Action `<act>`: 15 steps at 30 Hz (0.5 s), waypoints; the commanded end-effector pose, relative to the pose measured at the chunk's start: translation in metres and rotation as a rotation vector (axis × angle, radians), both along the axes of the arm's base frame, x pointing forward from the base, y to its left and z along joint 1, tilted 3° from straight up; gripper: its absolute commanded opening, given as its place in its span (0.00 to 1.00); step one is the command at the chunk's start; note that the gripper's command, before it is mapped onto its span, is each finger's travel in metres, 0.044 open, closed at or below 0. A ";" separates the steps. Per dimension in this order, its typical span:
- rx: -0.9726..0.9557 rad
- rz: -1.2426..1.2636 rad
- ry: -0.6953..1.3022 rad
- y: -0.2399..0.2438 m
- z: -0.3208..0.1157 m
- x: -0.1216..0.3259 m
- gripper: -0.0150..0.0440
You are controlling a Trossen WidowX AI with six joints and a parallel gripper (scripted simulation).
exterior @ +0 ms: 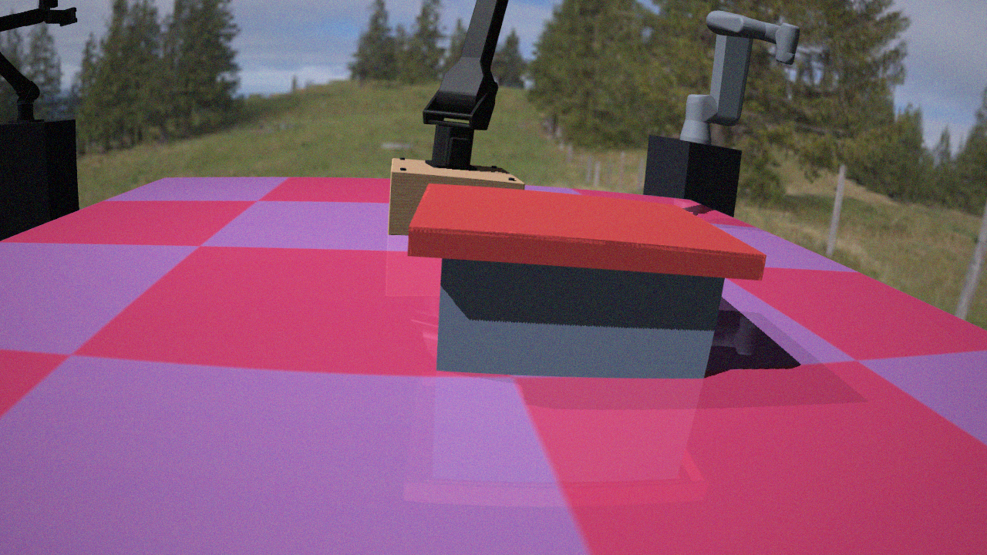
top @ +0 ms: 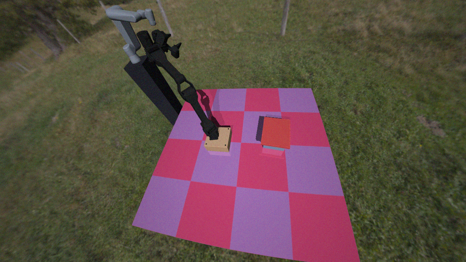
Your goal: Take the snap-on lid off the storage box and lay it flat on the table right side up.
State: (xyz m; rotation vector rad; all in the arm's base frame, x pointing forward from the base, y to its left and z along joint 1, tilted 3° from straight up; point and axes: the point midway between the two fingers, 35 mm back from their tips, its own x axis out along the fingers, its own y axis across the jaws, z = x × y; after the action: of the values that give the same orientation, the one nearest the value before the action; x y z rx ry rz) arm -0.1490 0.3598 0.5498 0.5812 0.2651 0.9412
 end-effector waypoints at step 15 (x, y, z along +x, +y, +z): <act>0.075 -0.238 0.160 0.045 -0.058 0.172 0.65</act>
State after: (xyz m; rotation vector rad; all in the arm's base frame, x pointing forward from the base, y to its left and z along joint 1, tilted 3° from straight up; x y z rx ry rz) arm -0.0224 0.4034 0.5073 0.7013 0.2881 0.7509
